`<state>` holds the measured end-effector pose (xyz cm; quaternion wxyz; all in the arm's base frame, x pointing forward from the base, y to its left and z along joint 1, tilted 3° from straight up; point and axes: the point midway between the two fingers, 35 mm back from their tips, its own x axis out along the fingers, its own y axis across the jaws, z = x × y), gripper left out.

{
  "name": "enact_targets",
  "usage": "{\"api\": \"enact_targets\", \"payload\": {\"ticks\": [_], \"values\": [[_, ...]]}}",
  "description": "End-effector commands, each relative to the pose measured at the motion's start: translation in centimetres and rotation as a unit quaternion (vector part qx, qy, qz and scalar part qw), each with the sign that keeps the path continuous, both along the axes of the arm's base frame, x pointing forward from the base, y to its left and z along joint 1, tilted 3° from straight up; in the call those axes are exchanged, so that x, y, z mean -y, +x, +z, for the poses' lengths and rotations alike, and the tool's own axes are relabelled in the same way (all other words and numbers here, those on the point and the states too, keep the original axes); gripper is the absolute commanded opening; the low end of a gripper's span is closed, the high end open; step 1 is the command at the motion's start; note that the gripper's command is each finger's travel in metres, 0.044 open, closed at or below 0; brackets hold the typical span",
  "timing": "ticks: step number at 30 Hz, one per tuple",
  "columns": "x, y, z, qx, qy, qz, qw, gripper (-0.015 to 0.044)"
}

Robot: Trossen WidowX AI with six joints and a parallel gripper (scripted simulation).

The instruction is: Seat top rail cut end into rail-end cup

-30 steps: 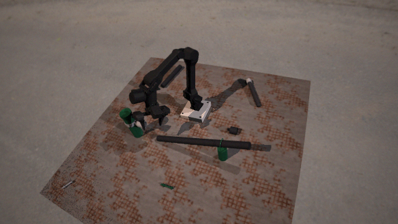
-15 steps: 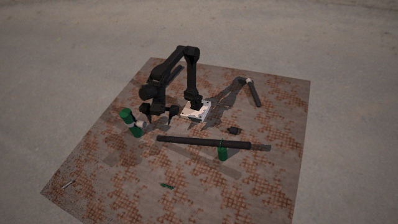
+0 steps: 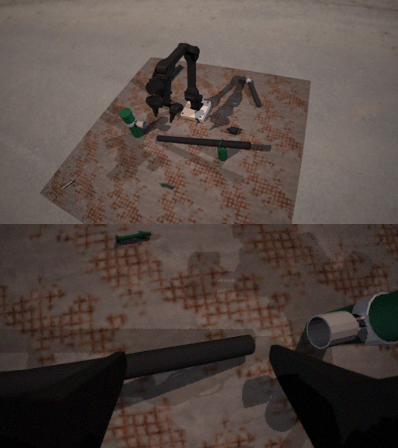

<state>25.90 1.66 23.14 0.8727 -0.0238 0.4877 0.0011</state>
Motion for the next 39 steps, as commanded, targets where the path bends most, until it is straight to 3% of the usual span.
{"api": "enact_targets", "payload": {"ticks": [1, 8, 17, 30, 39], "values": [[-0.2, 0.2, -0.3, -0.011, 0.021, -0.038, 0.999, 0.044], [-1.3, 1.6, -3.4, -0.102, 0.137, -0.294, 0.941, 0.044], [-2.8, 2.6, -7.9, -0.168, 0.187, -0.63, 0.734, 0.044], [-2.8, 2.6, -8.0, -0.169, 0.187, -0.636, 0.729, 0.044], [-2.7, 2.8, -11.5, -0.169, 0.187, -0.636, 0.729, 0.044]]}}
